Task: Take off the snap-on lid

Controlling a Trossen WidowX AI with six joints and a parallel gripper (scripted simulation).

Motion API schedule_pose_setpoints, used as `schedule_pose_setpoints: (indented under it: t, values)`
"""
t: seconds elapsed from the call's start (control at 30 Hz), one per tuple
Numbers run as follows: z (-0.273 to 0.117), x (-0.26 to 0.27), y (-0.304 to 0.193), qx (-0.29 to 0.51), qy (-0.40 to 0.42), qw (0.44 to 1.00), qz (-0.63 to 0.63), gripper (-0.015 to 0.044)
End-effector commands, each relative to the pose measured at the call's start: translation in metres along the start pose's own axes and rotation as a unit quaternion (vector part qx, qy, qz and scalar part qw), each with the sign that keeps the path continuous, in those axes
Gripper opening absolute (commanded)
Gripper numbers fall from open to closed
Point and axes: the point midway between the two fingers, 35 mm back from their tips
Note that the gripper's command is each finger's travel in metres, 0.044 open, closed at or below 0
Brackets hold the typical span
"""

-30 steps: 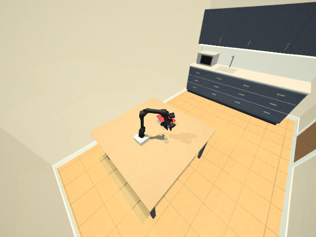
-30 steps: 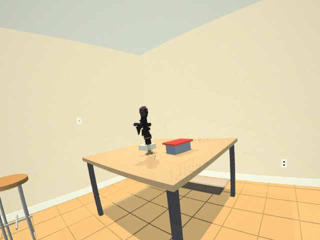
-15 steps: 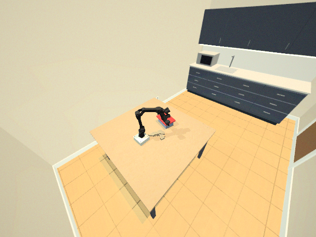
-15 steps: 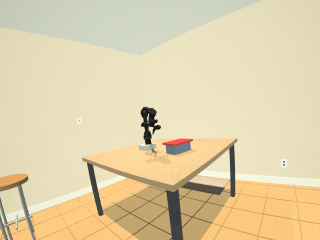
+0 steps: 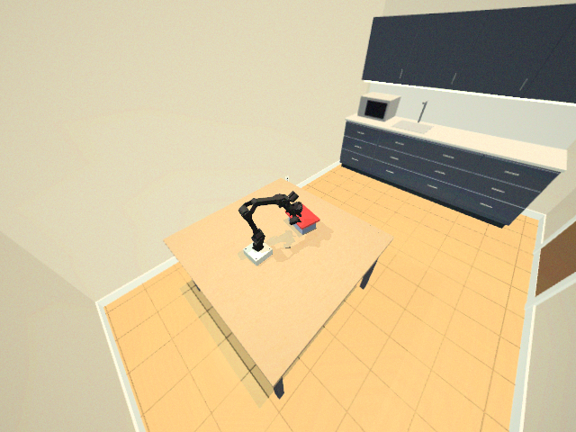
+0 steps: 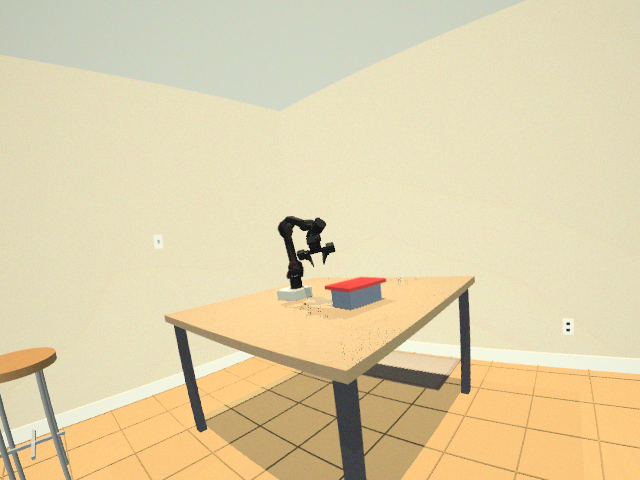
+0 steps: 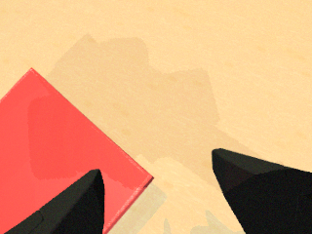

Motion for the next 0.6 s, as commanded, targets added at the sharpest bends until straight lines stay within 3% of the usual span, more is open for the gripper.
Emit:
schedule_pose_setpoints:
  t: [0.0, 0.33, 0.57]
  values:
    - [-0.02, 0.042, -0.054, 0.007, 0.11, 0.958, 0.266, 0.0235]
    - [-0.04, 0.066, -0.096, 0.073, 0.188, 0.868, 0.453, 0.0235]
    - [-0.04, 0.066, -0.098, 0.076, 0.19, 0.865, 0.458, 0.0235]
Point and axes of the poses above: the point midway between the two fingers, 35 mm back from their tips, its own z axis out along the fingers, its own x axis across the jaws, y = z × x, and after that the axes turned 2 degrees about z, right-handed
